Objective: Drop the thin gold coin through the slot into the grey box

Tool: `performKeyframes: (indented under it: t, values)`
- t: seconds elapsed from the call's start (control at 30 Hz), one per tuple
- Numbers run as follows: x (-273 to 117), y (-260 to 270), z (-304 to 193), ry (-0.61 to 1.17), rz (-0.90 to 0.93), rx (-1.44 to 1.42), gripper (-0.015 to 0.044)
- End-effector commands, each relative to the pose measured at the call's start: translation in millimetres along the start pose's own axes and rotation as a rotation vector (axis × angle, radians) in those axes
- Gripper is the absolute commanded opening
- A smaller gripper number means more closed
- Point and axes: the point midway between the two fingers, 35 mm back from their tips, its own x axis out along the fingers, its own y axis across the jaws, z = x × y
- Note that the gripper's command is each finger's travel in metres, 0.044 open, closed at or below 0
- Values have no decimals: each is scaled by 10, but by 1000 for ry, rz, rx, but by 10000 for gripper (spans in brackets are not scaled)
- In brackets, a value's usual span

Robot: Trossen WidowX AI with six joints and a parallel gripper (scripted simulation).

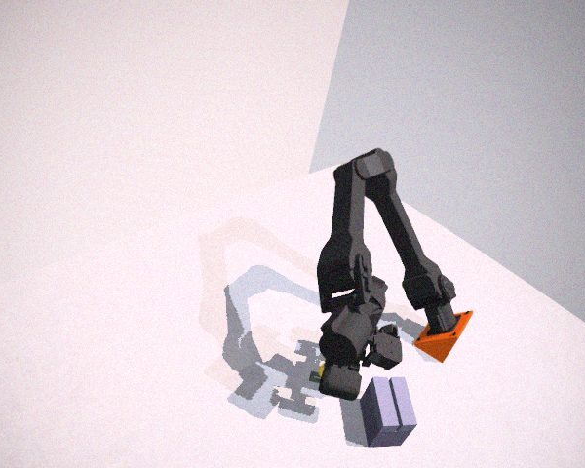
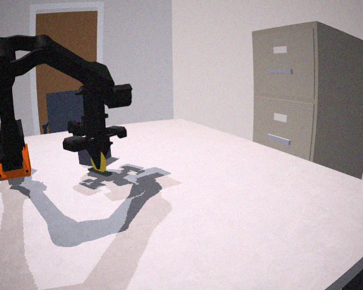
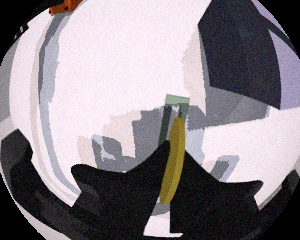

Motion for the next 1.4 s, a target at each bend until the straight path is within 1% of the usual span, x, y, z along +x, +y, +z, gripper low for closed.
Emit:
performKeyframes:
  t: [0.0,1.37]
  values:
    - [6,10,0,5,3,-5,0]
    - [-942,-9,9,1,3,-7,0]
